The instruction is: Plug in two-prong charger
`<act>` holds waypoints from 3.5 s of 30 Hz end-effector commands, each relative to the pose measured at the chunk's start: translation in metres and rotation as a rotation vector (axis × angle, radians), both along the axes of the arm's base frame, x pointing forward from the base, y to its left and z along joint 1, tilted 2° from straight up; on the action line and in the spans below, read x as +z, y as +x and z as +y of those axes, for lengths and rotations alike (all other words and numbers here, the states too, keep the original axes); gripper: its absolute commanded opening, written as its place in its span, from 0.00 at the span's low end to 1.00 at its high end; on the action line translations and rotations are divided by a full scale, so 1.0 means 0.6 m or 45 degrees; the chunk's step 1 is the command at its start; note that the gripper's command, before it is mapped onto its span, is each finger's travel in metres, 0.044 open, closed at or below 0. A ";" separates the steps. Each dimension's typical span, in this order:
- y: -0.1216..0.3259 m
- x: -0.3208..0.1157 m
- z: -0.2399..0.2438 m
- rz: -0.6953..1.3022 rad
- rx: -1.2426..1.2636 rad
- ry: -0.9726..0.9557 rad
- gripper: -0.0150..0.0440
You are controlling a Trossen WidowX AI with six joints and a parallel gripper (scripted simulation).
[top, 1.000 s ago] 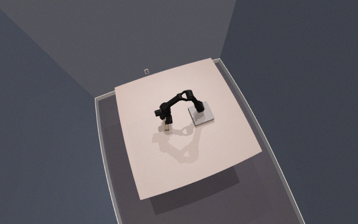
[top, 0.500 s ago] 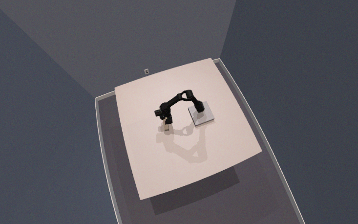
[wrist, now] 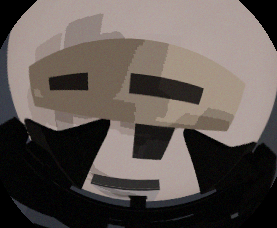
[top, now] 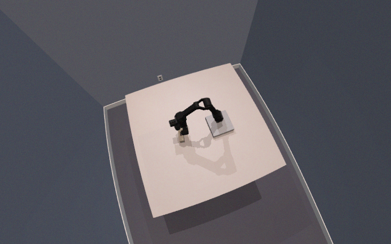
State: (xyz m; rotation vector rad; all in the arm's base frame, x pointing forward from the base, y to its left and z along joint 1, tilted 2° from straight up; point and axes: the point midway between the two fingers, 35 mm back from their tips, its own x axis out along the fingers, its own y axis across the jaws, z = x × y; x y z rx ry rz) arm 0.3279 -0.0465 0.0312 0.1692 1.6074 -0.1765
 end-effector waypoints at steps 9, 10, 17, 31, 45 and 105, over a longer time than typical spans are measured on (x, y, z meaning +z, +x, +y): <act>-0.007 -0.001 0.001 -0.010 -0.001 -0.004 1.00; -0.007 -0.001 0.001 -0.011 -0.001 -0.004 1.00; -0.010 -0.001 0.002 -0.016 -0.001 -0.005 1.00; -0.016 -0.001 0.003 -0.028 -0.001 -0.009 1.00; -0.031 -0.002 0.007 -0.030 -0.001 -0.009 1.00; -0.081 0.123 0.019 -0.776 0.008 -0.178 1.00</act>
